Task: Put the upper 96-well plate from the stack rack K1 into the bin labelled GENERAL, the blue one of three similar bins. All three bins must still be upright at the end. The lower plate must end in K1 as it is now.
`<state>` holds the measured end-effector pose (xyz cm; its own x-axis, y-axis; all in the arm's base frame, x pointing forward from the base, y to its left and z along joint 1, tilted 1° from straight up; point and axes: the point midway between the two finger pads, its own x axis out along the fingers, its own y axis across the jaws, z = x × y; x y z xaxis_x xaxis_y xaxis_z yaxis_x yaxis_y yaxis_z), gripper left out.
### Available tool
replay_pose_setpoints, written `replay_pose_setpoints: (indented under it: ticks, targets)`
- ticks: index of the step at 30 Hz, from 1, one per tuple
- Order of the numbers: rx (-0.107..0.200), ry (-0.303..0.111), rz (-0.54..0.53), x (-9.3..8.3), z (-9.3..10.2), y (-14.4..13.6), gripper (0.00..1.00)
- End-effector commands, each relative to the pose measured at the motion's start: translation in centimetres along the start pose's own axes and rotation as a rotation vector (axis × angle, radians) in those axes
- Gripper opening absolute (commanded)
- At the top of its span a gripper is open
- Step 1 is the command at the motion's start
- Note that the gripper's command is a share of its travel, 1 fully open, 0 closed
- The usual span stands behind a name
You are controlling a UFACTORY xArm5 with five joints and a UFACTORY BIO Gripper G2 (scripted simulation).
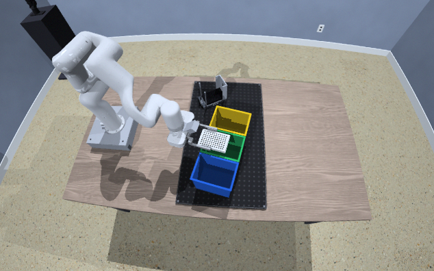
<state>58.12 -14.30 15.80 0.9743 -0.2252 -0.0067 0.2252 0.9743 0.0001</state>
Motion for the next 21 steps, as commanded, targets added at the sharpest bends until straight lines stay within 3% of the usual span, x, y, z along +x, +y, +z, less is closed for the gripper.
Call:
replay_pose_setpoints:
  ticks: [1,21]
  targets:
    - [-0.008,-0.002,0.001,0.6,0.0,-1.5,0.00]
    - [-0.008,-0.002,0.001,2.4,-0.1,-7.2,0.00]
